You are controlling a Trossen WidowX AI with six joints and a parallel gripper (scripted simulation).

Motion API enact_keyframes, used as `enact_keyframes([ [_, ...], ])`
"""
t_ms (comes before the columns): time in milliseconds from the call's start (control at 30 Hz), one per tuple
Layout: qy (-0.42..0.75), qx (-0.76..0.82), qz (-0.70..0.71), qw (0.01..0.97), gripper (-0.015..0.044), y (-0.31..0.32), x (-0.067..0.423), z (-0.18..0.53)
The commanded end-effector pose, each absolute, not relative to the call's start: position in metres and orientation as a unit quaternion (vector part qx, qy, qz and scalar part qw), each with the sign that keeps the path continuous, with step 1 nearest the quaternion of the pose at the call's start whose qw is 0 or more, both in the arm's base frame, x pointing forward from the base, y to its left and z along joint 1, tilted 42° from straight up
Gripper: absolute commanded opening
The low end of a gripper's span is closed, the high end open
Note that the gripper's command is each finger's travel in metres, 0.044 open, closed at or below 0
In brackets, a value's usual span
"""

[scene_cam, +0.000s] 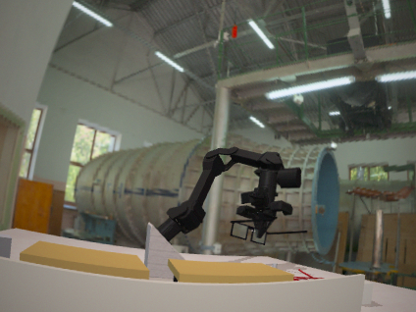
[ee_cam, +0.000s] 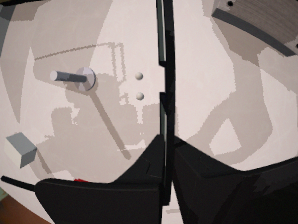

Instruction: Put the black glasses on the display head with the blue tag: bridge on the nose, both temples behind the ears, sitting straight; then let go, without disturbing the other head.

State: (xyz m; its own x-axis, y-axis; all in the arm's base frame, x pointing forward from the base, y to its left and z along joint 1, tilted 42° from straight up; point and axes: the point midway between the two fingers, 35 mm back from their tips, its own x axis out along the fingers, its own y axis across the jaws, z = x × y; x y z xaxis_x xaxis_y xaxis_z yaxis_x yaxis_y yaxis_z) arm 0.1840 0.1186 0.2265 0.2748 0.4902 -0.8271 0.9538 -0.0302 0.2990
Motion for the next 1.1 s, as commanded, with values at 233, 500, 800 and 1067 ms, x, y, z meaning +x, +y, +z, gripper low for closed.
enact_keyframes([
  [233, 0.429, 0.746, -0.344, 0.377, 0.0, 0.103, 0.163, 0.238],
  [500, 0.347, 0.8, -0.373, 0.318, 0.0, 0.089, 0.15, 0.247],
  [800, 0.254, 0.858, -0.382, 0.233, 0.0, 0.071, 0.137, 0.257],
  [1067, 0.254, 0.858, -0.381, 0.231, 0.0, 0.071, 0.137, 0.258],
])
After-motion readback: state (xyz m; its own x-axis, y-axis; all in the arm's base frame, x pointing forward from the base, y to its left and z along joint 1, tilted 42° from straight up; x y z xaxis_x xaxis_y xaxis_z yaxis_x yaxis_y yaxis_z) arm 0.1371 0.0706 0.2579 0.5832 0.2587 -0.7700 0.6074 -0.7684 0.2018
